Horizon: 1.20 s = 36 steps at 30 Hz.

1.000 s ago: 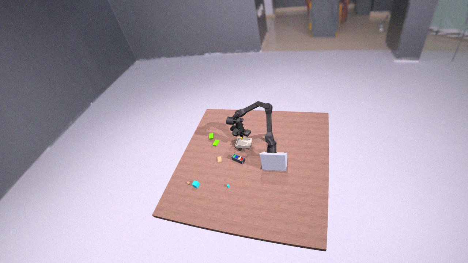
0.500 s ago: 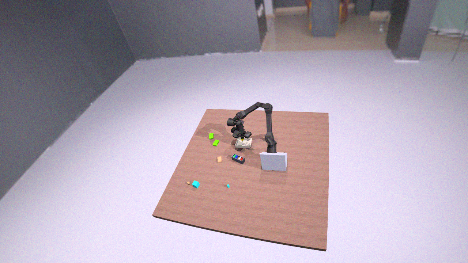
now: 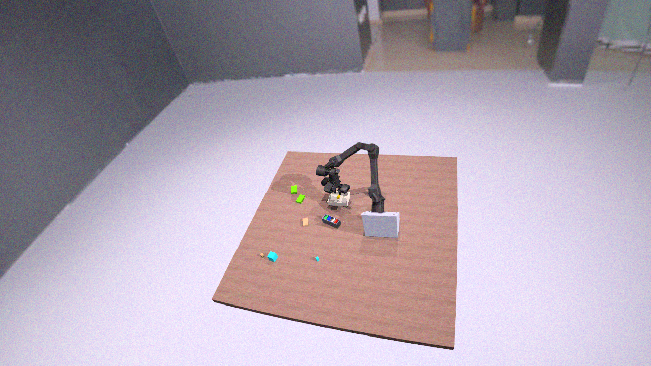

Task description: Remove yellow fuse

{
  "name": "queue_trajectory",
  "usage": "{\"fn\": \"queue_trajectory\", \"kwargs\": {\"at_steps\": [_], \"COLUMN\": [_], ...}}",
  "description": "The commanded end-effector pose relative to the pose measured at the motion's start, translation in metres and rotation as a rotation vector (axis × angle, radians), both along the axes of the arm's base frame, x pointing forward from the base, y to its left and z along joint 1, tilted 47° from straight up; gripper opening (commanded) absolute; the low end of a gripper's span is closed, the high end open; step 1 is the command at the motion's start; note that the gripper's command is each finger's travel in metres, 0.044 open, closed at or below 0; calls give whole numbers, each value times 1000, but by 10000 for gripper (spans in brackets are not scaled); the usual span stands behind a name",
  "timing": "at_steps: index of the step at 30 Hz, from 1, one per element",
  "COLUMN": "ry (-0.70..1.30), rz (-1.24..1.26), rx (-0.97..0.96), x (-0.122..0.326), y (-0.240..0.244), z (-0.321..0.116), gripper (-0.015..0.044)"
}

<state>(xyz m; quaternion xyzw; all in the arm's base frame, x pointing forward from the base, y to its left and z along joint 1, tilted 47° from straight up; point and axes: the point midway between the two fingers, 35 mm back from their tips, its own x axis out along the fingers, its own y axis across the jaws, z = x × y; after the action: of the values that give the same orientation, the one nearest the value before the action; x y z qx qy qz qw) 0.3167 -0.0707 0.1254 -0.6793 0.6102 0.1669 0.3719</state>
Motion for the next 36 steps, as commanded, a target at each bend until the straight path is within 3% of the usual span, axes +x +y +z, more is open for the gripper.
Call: {"fn": "queue_trajectory", "kwargs": {"at_steps": [1,4,9,36], "ry": [-1,0,8,12], "rz": [0,0,1,4], "rx": [0,0,3,6], "x": [0,0,-9,-9], "y": [0,2,27,27], "z": [0,2,24,23], "gripper": [262,330,330,330]}}
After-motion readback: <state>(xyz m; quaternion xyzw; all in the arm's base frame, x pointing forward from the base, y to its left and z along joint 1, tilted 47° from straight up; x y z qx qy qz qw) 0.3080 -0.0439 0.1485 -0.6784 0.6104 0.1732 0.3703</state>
